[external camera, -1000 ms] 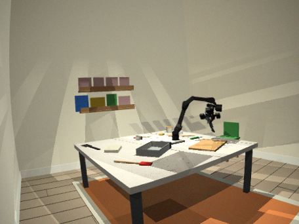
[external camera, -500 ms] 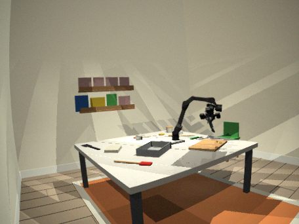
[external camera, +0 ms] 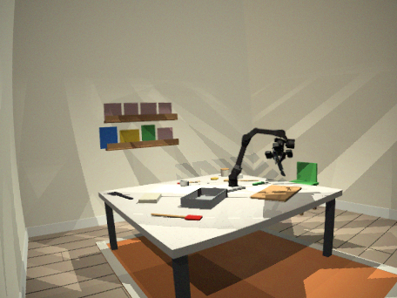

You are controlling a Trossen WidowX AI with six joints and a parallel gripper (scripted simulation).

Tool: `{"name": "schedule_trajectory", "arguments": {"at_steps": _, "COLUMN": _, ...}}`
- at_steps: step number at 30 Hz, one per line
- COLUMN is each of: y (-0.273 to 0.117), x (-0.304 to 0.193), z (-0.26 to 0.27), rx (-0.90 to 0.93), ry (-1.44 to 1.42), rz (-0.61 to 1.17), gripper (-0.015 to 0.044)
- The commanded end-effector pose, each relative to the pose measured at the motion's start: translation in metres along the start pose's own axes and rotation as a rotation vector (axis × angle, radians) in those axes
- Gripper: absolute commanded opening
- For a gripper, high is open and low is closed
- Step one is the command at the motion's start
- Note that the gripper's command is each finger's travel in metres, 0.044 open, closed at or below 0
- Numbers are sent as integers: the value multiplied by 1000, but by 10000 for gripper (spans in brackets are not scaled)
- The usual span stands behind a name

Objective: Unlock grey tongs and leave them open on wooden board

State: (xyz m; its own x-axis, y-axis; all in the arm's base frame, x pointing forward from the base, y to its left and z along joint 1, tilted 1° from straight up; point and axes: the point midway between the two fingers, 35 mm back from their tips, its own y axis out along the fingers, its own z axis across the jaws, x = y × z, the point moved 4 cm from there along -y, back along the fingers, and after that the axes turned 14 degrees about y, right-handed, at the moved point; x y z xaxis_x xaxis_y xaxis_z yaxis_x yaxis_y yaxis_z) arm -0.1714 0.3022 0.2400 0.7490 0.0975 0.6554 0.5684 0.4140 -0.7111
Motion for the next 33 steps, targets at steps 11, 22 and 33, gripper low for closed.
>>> {"name": "schedule_trajectory", "arguments": {"at_steps": 11, "y": 18, "x": 5, "z": -1, "rx": -115, "ry": 10, "rz": 149, "gripper": -150}}
{"name": "schedule_trajectory", "arguments": {"at_steps": 22, "y": 40, "x": 13, "z": 1, "rx": -247, "ry": 39, "rz": 448, "gripper": -150}}
{"name": "schedule_trajectory", "arguments": {"at_steps": 33, "y": 52, "x": 23, "z": 7, "rx": -282, "ry": 79, "rz": 729, "gripper": -150}}
